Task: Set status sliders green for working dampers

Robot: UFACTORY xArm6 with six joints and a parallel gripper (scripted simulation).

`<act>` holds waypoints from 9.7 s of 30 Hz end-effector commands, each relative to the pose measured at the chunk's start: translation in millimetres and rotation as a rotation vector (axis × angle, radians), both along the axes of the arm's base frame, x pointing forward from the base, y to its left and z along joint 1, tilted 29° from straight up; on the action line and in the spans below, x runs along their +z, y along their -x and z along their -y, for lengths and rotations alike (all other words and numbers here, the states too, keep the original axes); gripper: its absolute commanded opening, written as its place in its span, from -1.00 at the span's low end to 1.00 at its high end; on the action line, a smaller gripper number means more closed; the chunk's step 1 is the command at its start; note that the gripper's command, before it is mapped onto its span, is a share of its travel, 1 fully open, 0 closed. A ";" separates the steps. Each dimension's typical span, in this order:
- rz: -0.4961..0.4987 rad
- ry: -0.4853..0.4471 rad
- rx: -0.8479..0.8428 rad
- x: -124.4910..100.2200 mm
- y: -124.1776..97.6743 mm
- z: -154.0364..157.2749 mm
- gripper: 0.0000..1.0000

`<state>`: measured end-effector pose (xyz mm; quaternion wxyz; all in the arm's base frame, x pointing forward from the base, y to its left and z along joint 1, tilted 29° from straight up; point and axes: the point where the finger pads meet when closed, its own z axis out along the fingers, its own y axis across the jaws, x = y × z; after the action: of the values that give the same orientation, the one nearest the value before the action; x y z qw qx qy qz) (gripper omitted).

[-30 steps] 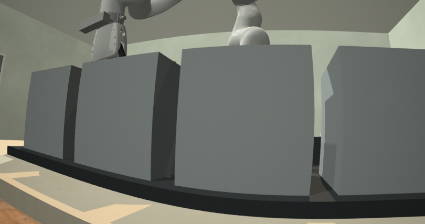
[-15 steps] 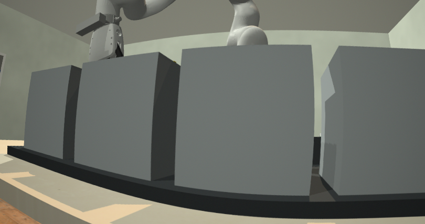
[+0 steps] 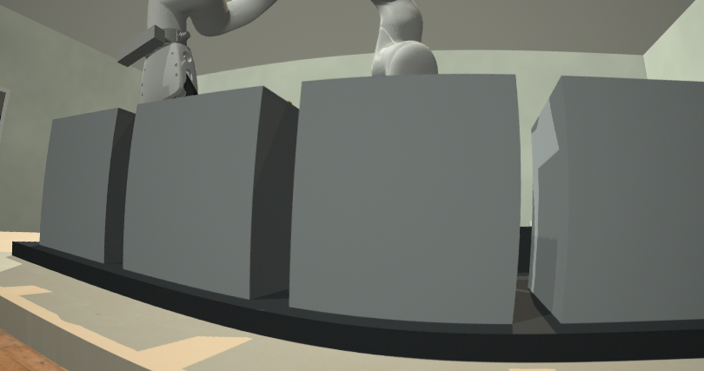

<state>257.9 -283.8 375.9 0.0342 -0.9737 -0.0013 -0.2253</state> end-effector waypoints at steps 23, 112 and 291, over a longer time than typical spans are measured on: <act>0.004 -0.174 0.087 -1.2 -1.3 19.8 -0.62; 0.006 -0.339 0.167 -7.0 -3.9 37.0 -0.22; -0.001 0.257 -0.124 135.9 -61.0 -47.8 -0.22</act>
<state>319.1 -236.1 509.8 -0.1035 -0.9689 0.0302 -0.2225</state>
